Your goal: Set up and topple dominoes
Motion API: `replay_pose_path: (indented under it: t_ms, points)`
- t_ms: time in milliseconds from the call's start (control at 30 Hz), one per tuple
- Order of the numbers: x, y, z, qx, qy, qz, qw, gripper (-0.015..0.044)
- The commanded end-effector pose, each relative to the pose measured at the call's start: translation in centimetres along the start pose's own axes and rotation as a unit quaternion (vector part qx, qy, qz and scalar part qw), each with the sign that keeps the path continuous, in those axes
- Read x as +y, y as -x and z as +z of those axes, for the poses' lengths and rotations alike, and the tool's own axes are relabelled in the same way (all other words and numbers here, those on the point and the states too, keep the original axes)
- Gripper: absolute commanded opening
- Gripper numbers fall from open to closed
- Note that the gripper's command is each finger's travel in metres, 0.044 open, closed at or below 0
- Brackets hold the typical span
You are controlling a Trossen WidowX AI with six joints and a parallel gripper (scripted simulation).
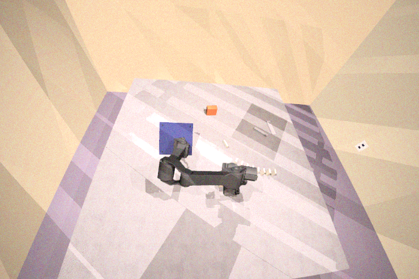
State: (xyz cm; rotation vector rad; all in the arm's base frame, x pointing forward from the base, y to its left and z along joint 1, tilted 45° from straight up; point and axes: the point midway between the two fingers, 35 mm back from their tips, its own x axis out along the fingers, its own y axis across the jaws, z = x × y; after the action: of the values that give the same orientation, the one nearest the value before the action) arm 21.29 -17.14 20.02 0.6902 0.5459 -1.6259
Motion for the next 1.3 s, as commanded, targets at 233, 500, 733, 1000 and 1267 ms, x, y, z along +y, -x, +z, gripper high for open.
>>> replay_pose_path:
  t_ms: [233, 500, 733, 1000, 1267]
  points:
    - [-0.4, -2.8, -0.1, -0.001, 0.003, -0.003, 1.0, 0.044]
    - [-0.5, -3.8, -0.1, -0.001, 0.003, -0.003, 1.0, 0.044]
    - [-0.5, -3.8, -0.1, -0.001, 0.003, -0.003, 1.0, 0.0256]
    - [-0.5, -3.8, -0.1, -0.001, 0.003, -0.003, 1.0, 0.0107]
    - [-0.4, -3.5, -0.1, -0.001, 0.005, -0.002, 1.0, 0.0107]
